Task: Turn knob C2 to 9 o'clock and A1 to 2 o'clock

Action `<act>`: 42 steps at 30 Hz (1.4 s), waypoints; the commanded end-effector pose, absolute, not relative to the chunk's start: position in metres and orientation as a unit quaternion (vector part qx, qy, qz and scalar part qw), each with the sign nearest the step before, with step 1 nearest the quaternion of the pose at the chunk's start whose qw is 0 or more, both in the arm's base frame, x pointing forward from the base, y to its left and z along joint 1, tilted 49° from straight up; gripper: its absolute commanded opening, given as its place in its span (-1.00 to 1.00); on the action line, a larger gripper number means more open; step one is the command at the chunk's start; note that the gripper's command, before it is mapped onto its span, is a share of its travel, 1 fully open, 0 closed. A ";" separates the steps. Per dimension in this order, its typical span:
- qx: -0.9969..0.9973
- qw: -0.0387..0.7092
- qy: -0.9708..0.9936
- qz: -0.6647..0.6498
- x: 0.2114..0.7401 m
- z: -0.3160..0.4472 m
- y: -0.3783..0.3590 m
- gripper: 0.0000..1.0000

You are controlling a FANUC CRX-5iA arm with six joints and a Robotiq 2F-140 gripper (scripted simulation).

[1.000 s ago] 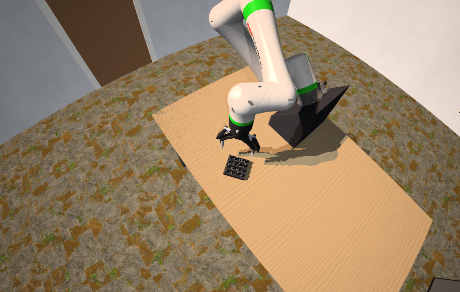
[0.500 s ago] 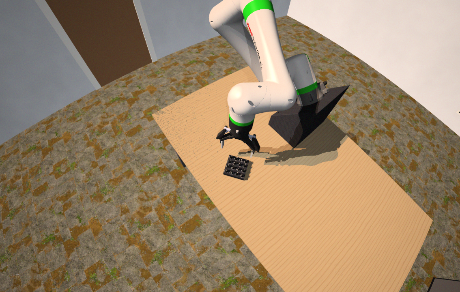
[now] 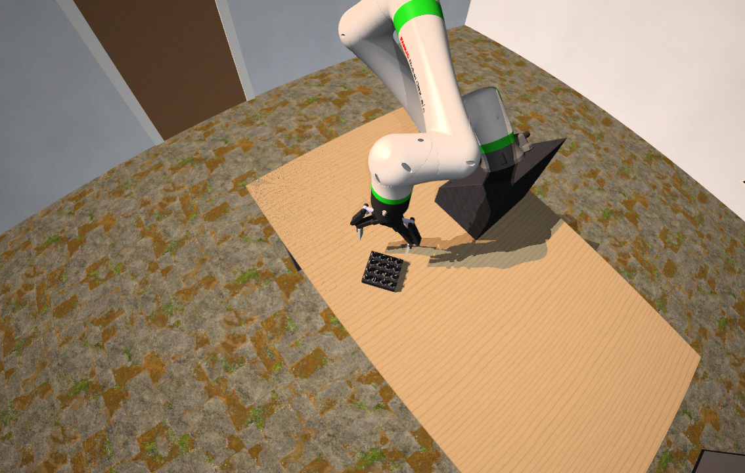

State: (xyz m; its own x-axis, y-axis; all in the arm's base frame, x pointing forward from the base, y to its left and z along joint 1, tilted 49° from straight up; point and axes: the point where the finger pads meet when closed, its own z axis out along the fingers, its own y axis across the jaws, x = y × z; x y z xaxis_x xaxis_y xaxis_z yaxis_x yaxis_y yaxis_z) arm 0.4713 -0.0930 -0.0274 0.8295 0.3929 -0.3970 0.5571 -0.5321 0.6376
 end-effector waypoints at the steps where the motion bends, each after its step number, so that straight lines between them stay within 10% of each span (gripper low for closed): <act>1: 0.869 0.399 0.273 -0.103 0.471 -0.027 -0.093 1.00; 42: 0.869 0.400 0.273 -0.102 0.441 -0.011 -0.109 1.00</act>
